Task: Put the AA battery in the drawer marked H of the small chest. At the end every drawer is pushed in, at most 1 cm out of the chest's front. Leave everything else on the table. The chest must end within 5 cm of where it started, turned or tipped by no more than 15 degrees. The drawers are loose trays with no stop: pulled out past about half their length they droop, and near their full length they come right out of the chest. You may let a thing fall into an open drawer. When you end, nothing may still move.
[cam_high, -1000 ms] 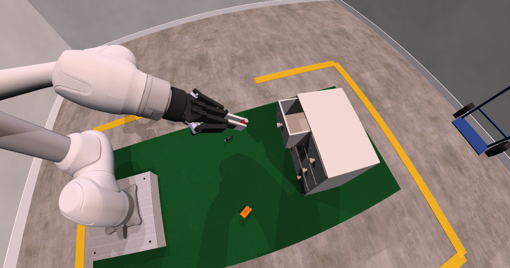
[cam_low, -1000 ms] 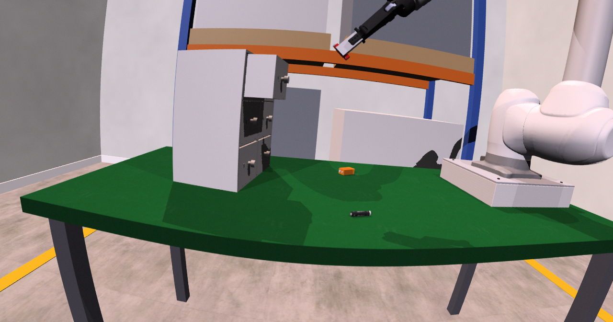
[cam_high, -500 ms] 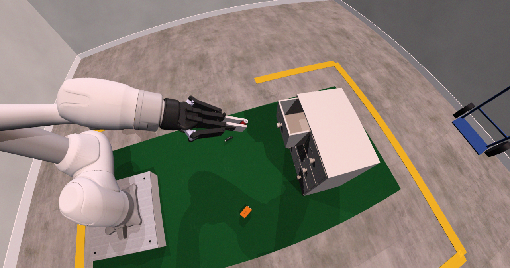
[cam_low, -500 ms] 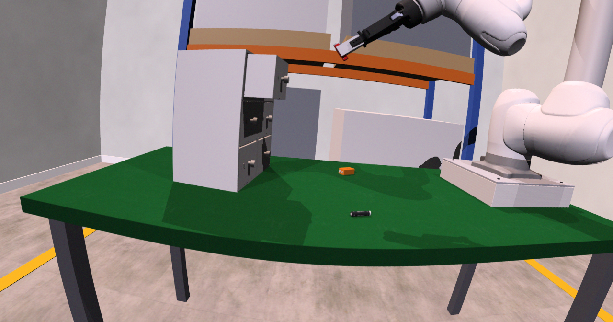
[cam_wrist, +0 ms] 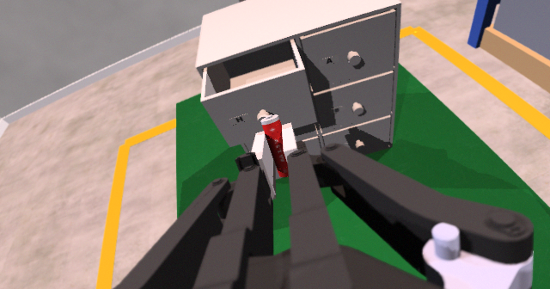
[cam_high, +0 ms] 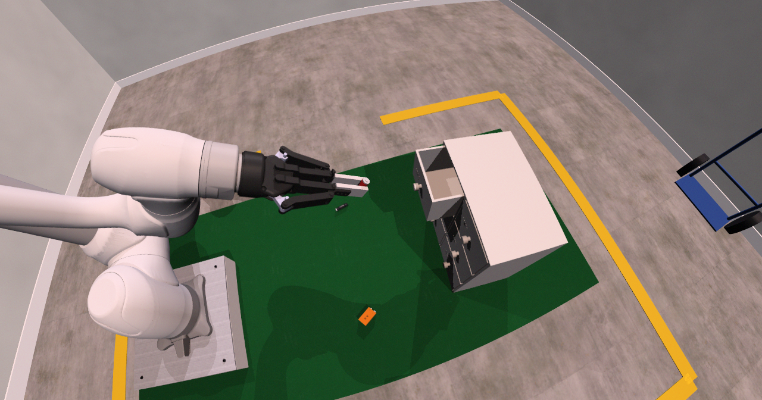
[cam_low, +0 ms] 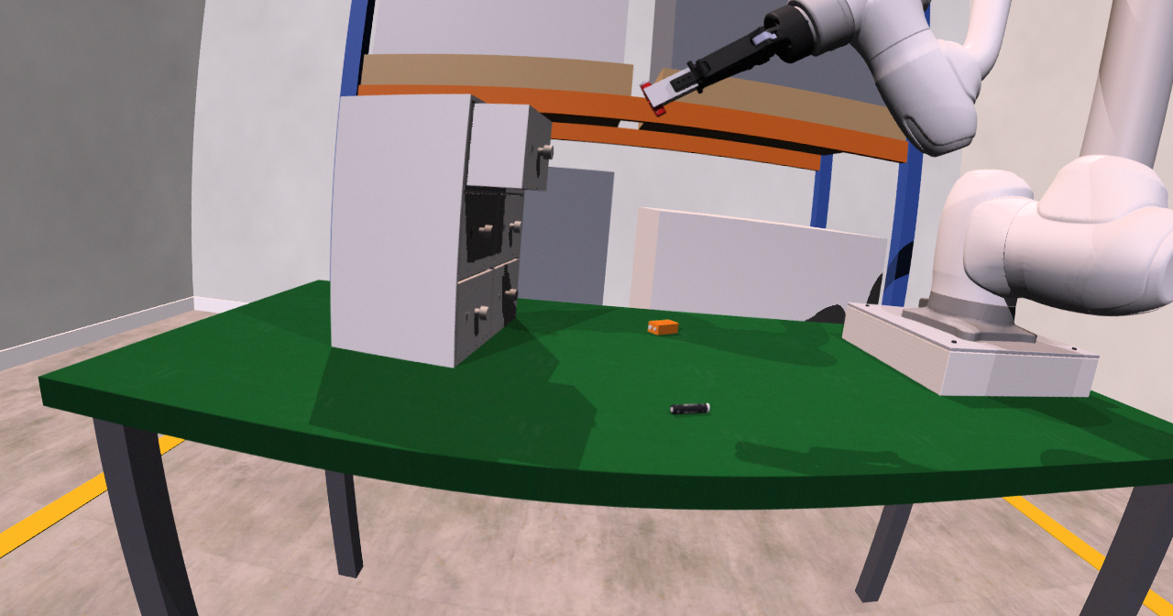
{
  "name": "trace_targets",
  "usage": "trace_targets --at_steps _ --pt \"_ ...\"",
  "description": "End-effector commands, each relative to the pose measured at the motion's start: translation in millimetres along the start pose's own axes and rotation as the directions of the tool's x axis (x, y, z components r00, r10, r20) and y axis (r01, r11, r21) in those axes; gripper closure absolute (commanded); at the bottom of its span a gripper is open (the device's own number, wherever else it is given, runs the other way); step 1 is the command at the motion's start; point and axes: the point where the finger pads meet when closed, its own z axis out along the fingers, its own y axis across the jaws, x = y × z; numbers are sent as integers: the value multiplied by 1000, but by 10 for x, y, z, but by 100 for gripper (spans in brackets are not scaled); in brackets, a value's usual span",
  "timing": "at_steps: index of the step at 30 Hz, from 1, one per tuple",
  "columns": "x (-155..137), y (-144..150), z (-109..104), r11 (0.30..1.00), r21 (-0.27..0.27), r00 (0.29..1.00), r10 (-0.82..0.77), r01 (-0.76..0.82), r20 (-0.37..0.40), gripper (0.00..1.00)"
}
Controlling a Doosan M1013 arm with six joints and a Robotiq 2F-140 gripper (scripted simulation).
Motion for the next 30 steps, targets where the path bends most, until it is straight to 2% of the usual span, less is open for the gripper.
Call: trace_targets --at_steps 1,16,30 --pt "-18 3 2 999 -37 991 5 -10 -131 94" --pt "-36 4 -5 999 -38 978 2 -10 -207 94" --pt "-37 -1 -8 999 -36 976 2 -10 -220 94"
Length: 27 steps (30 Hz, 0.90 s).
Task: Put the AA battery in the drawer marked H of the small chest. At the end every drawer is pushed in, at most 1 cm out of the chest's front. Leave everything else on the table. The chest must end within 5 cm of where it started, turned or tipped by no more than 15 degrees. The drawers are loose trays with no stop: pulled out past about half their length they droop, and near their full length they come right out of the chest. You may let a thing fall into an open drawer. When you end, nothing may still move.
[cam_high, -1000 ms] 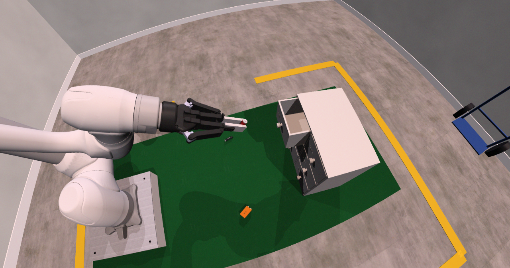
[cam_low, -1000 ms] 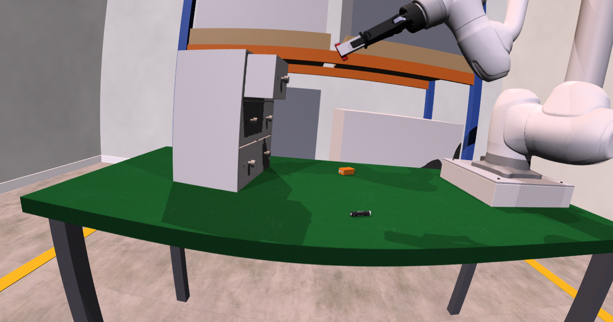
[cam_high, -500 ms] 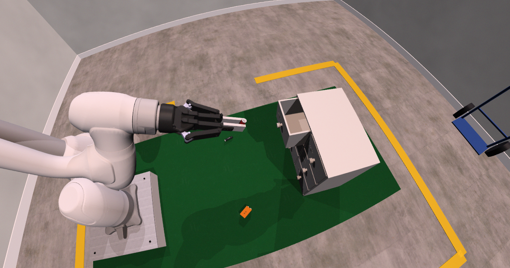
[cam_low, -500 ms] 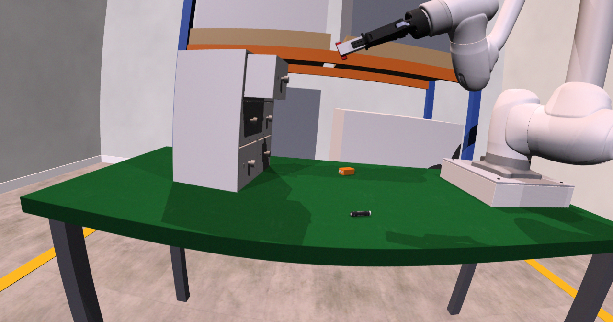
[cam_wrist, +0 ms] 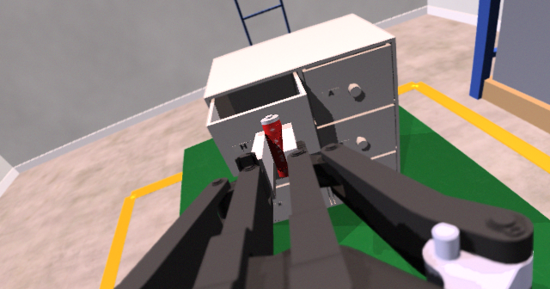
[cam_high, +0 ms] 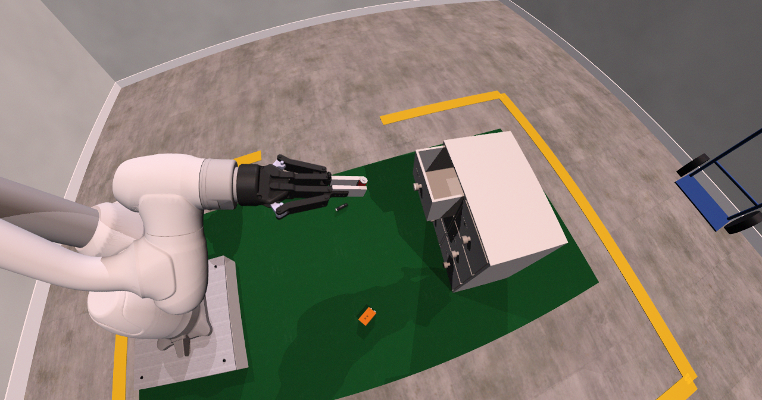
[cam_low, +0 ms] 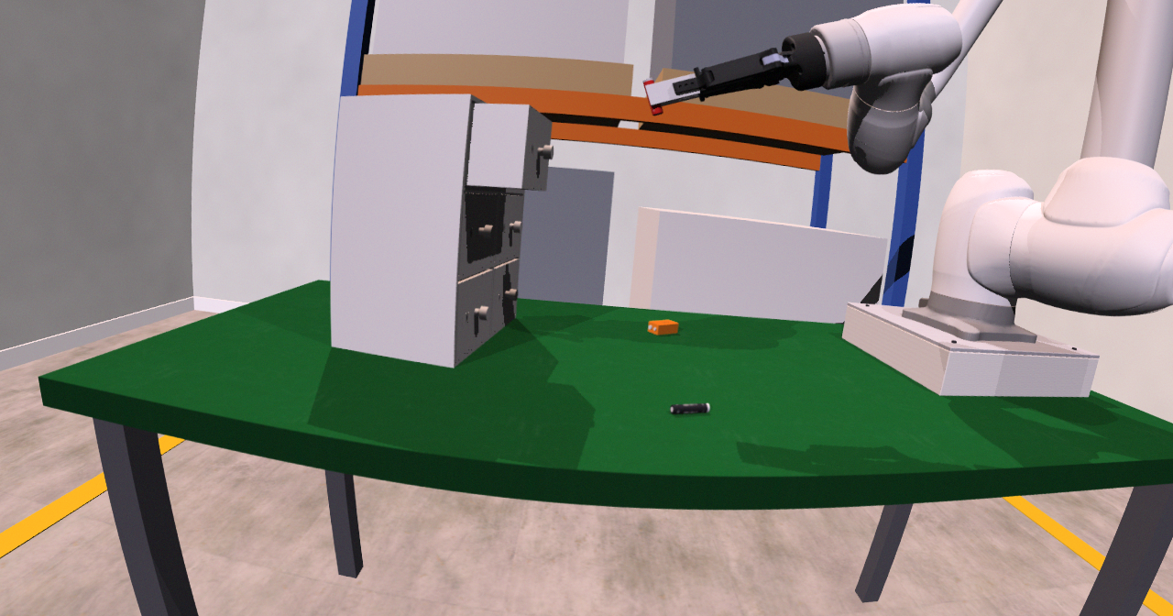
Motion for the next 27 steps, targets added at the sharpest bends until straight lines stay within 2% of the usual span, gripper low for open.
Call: trace_targets --at_steps 1,13,27 --pt "-1 4 2 1000 2 1000 1 -1 -4 94" --pt "14 4 43 1000 2 1000 1 -1 -4 94" --pt "92 3 256 1000 2 1000 1 -1 -4 94"
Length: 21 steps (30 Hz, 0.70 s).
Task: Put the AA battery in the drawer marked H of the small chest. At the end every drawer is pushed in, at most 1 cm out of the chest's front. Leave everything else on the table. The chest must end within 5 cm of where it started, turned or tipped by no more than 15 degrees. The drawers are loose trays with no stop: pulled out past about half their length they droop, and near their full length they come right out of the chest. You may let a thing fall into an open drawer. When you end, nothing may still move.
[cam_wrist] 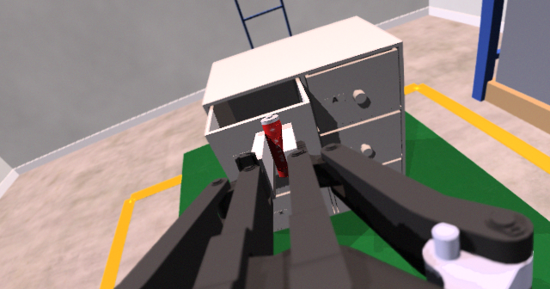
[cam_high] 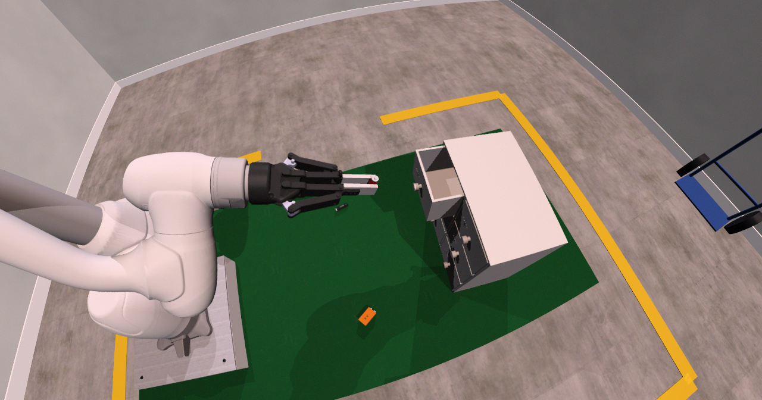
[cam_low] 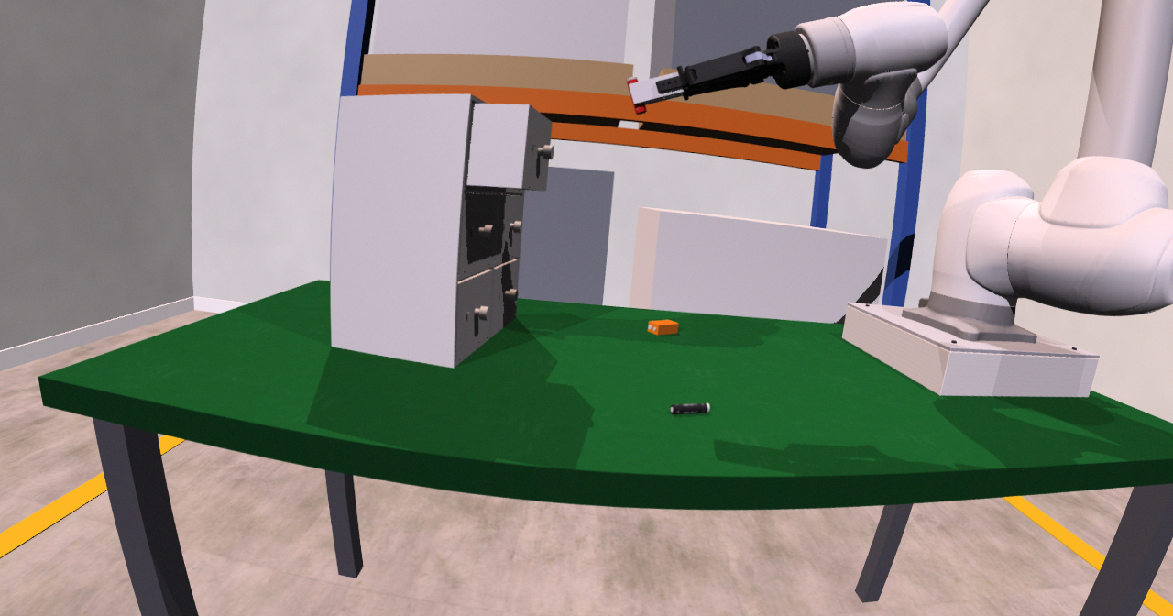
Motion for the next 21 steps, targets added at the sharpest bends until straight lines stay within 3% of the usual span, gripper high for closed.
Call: trace_targets --at_steps 1,21 --pt "30 0 81 1000 0 1000 0 0 0 94" --pt "262 -1 718 1000 0 1000 0 0 0 94"
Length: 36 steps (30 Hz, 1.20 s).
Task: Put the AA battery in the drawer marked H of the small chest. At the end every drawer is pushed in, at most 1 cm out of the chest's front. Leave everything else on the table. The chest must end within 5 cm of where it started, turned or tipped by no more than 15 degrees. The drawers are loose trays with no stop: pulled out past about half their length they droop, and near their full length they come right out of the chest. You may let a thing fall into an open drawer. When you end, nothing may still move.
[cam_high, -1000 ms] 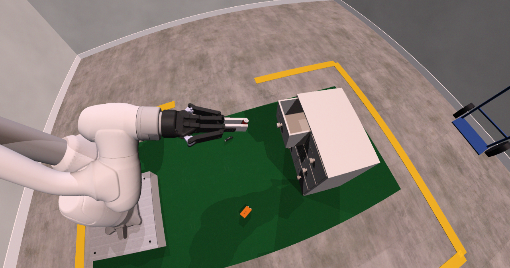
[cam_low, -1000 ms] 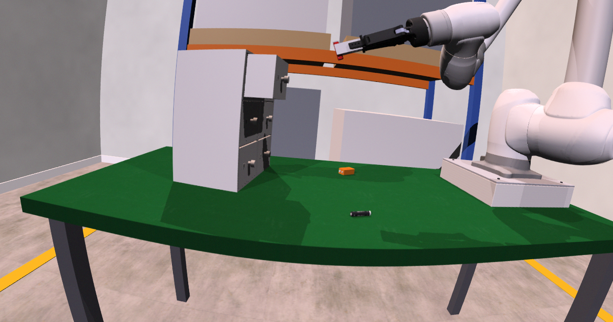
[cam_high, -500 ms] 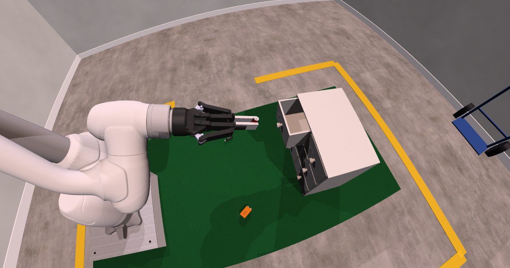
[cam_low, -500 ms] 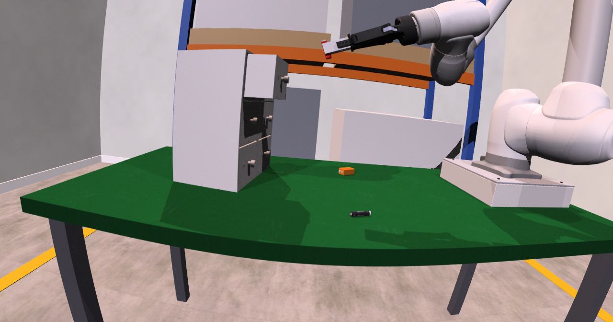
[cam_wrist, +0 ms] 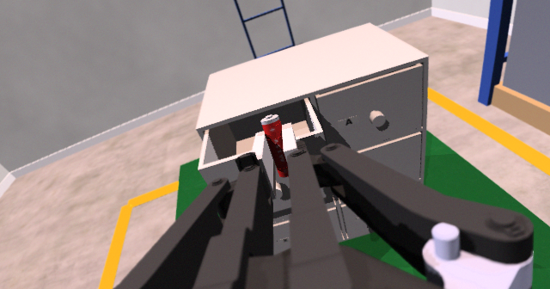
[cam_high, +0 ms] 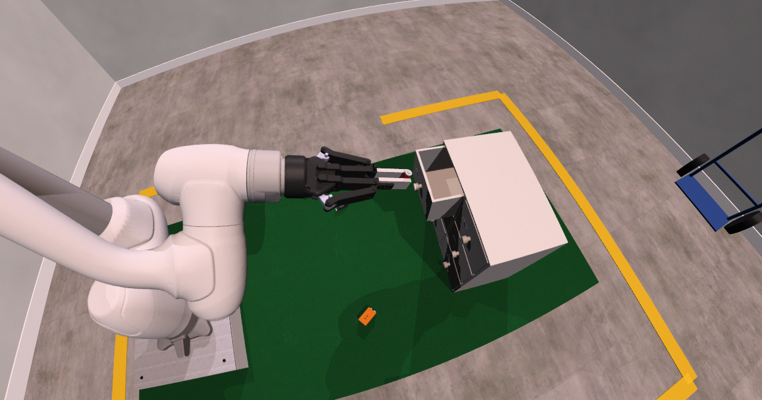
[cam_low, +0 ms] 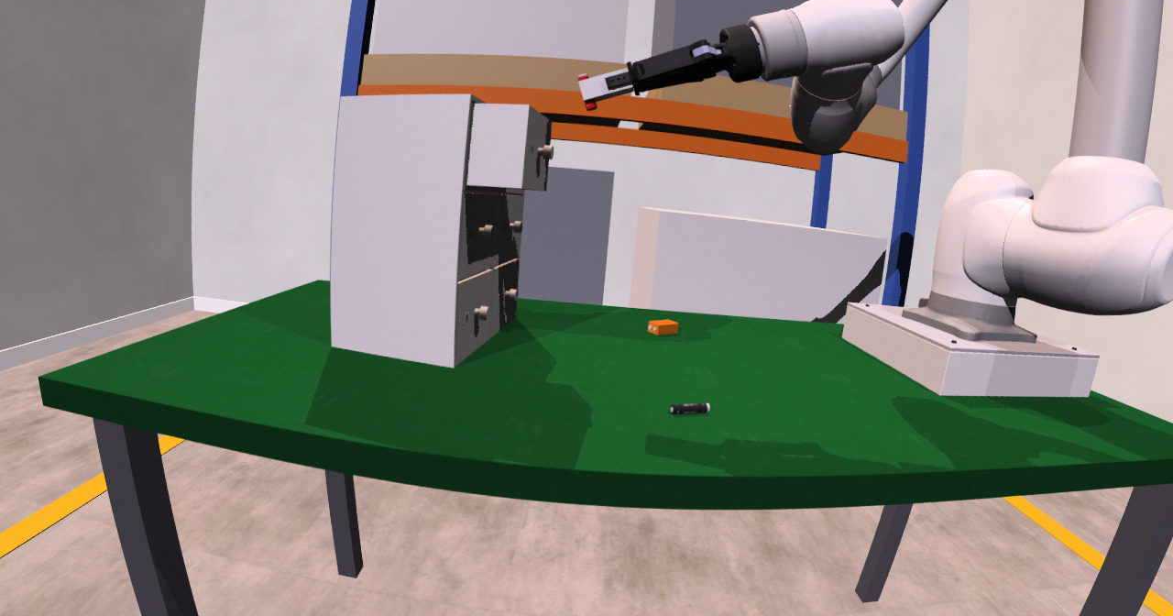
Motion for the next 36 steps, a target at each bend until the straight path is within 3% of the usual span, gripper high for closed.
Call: trace_targets --at_steps 1,21,36 --pt "55 -1 149 1000 1 1000 0 0 -1 94" --pt "259 -1 709 1000 1 1000 0 0 -1 94" --pt "304 -1 833 1000 1 1000 0 0 -1 94"
